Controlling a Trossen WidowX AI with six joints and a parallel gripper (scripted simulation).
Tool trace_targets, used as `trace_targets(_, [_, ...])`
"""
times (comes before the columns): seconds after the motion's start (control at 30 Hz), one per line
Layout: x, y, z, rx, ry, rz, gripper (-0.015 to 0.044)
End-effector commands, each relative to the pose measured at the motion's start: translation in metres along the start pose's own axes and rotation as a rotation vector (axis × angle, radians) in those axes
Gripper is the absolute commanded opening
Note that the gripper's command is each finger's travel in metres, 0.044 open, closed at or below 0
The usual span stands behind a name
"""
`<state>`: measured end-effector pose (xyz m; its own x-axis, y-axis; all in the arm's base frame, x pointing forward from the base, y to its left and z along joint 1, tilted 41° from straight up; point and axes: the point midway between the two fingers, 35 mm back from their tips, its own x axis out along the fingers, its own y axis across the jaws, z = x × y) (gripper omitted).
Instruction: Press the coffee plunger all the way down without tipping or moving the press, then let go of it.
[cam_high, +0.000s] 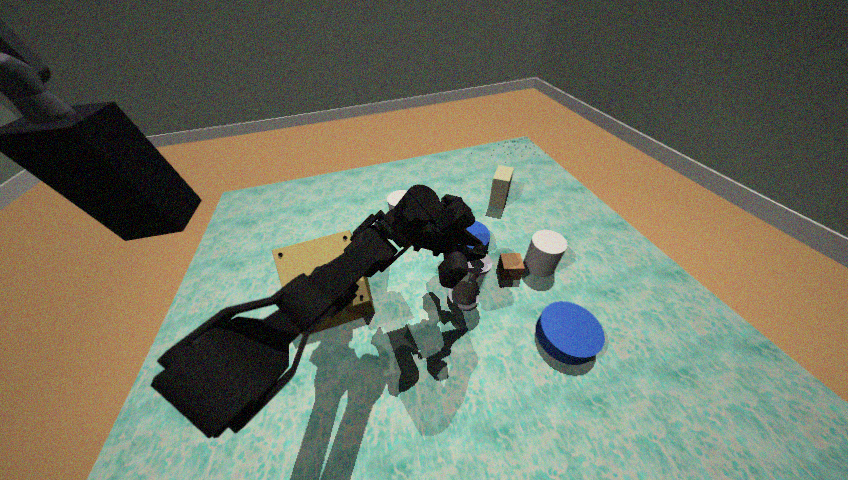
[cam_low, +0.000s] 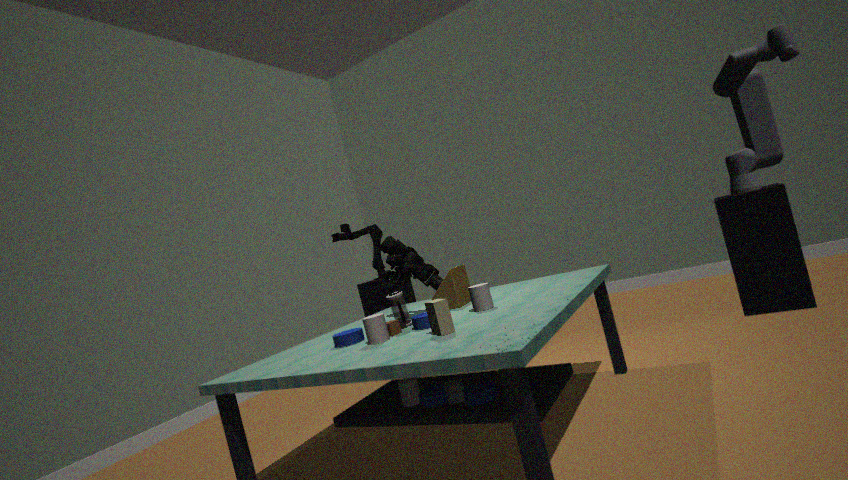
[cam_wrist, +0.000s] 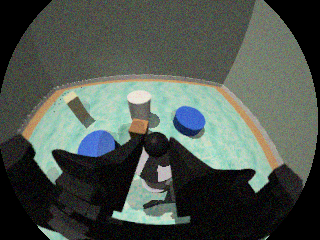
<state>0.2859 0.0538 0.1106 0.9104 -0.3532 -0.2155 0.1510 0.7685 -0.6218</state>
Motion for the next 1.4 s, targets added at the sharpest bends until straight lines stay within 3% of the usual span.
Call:
trace_targets(0.0, [0.0,0.0,0.0,0.0,0.0,0.0,0.0114])
trace_targets(0.2, [0.0,0.0,0.0,0.0,0.0,0.0,0.0114])
trace_targets(0.63, [0.0,0.0,0.0,0.0,0.0,0.0,0.044])
trace_targets(1.0, [-0.011,0.008,0.02,0.002,-0.013,0.04,0.044])
trace_targets(1.37, [-0.065,-0.011,0.053,-0.012,0.017,-0.005,0.044])
